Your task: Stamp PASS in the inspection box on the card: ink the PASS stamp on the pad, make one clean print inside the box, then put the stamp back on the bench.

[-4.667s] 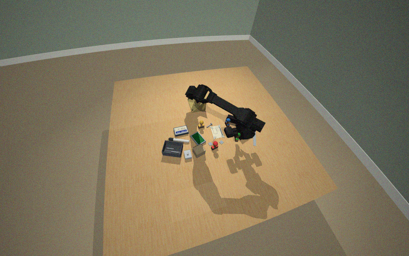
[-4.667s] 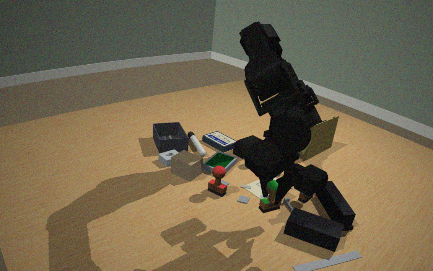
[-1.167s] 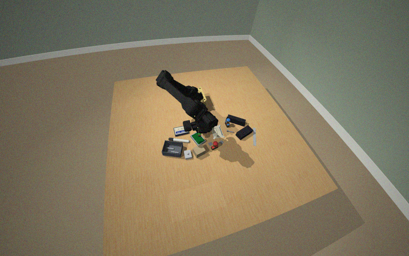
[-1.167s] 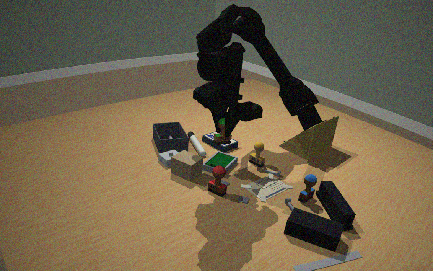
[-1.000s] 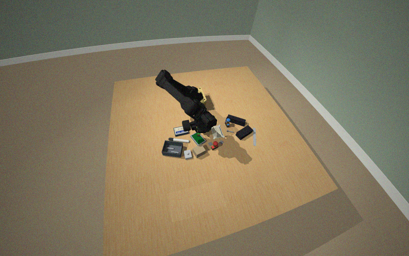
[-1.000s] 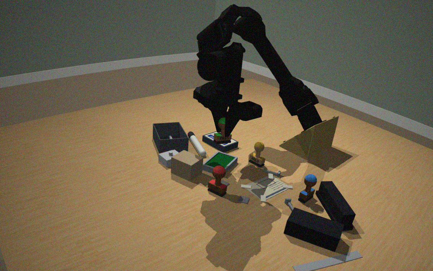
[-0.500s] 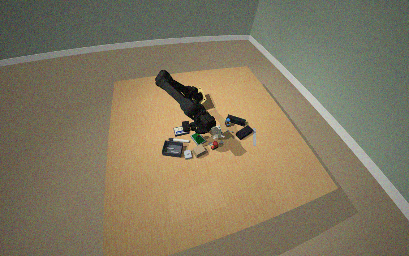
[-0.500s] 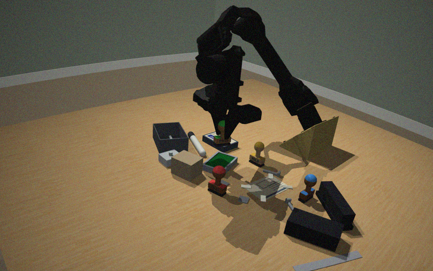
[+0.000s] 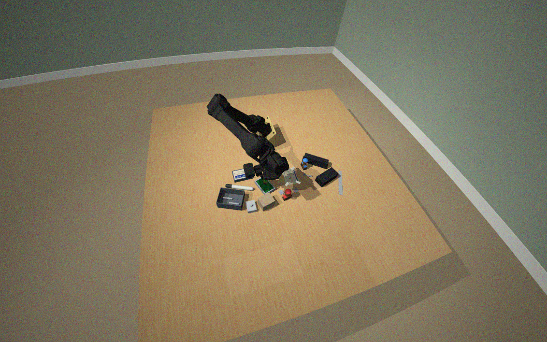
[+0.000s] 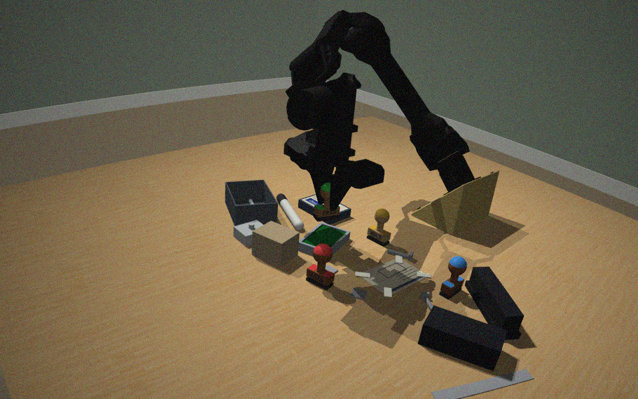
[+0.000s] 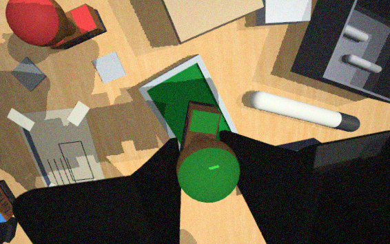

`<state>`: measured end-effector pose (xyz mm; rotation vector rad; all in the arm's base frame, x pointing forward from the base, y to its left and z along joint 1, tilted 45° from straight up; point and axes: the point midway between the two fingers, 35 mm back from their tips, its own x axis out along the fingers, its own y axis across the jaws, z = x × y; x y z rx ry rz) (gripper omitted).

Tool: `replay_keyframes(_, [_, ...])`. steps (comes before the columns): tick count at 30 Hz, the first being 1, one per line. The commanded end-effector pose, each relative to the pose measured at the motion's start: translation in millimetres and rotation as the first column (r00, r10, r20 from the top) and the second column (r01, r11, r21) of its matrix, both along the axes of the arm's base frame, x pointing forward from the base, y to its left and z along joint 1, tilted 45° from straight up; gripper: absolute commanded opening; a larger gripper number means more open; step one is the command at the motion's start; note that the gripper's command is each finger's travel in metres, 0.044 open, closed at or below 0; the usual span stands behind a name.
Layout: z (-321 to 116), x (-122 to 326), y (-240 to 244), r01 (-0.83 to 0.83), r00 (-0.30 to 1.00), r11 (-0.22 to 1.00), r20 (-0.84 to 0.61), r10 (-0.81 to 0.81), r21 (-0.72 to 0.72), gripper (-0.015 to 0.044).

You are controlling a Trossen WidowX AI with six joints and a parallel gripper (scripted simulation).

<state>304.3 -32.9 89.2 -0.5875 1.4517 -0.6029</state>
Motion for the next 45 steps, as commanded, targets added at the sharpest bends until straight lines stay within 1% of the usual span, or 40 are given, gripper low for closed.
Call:
replay_keyframes(1, [-3.2, -1.2, -3.3, -0.002, 1.000, 1.000, -0.007, 0.002, -0.004, 0.0000])
replay_keyframes(45, [-23.1, -1.6, -24.2, 0.001, 1.000, 1.000, -0.004, -0.001, -0.006, 0.0000])
